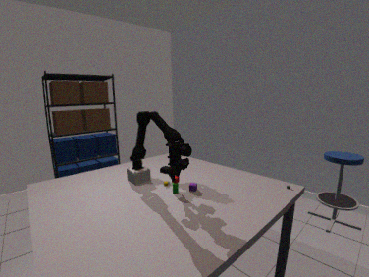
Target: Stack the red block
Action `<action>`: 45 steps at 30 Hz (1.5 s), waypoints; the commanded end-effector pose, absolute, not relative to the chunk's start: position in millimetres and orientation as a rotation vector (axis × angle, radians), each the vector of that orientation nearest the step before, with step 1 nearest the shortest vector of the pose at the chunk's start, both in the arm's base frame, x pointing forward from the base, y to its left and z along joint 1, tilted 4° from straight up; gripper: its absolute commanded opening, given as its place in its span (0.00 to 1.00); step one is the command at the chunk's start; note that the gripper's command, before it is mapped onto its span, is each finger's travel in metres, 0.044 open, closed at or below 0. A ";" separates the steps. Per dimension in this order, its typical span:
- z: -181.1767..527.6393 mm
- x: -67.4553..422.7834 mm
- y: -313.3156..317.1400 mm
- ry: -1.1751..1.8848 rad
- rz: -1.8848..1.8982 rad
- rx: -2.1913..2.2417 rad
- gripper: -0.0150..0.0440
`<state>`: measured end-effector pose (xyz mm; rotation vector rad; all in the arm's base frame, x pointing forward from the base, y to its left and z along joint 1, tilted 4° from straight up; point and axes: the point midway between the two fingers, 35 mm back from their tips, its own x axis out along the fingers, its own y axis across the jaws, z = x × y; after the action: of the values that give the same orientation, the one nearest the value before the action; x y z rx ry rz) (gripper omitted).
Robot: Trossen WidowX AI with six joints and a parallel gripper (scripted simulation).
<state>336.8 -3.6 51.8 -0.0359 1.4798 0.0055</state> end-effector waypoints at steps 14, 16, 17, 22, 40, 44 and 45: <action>45.7 336.6 -3.9 1.481 -0.003 -0.035 0.25; 45.3 336.6 -3.9 1.481 -0.003 -0.035 0.25; 45.1 336.6 -3.9 1.481 -0.003 -0.035 0.25; 45.1 336.6 -3.9 1.481 -0.003 -0.035 0.25; 46.1 336.3 -3.2 1.482 0.005 -0.036 0.83; 46.1 336.3 -3.2 1.482 0.005 -0.036 1.00; 46.1 336.3 -3.2 1.482 0.005 -0.036 1.00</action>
<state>336.1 -3.1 46.3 -0.0354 1.4836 0.0058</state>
